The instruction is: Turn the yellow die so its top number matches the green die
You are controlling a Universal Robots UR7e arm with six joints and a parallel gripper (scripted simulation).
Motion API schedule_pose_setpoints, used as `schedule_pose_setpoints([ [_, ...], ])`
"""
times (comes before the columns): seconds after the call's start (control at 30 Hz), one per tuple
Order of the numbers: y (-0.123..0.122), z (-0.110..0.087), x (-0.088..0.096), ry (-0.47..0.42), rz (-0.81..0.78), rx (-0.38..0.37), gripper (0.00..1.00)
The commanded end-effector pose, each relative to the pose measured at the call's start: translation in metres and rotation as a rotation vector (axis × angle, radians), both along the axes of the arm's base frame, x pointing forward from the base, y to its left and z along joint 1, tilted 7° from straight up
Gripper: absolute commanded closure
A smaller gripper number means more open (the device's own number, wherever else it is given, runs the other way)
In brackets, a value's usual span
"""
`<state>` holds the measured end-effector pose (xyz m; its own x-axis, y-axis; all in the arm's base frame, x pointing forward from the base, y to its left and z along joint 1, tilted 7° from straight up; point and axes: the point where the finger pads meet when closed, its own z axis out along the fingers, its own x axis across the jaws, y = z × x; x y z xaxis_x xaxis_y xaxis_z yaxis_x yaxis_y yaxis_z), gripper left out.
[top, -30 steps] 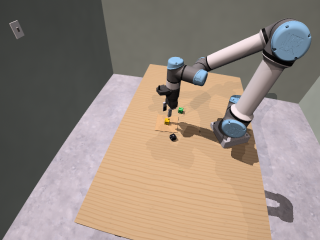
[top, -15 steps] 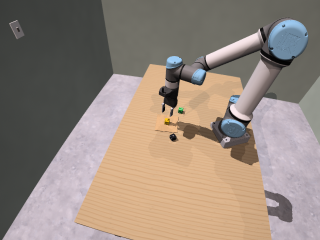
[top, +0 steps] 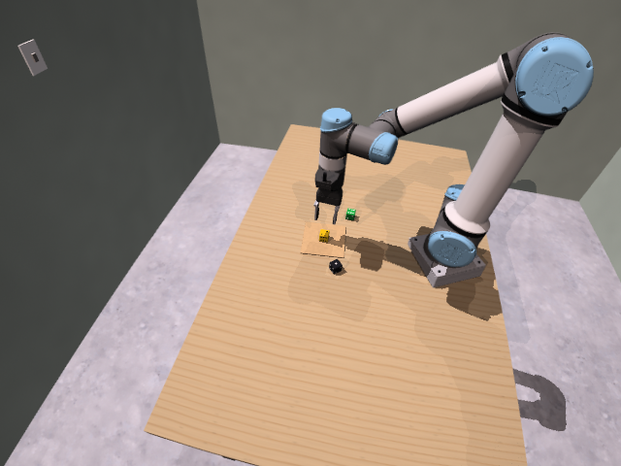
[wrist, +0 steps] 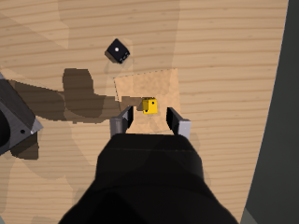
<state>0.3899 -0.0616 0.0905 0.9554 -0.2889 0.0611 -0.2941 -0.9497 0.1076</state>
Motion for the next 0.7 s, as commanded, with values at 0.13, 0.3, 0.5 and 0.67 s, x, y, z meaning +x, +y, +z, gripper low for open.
schedule_pose_setpoints([
  [0.13,-0.0010,0.0003,-0.0006,0.007,0.085,0.000,0.00],
  [0.3,-0.0012,0.0003,-0.0007,0.008,0.095,0.000,0.00],
  [0.5,-0.0012,0.0003,-0.0007,0.008,0.095,0.000,0.13],
  [0.67,-0.0012,0.0003,-0.0007,0.008,0.095,0.000,0.13],
])
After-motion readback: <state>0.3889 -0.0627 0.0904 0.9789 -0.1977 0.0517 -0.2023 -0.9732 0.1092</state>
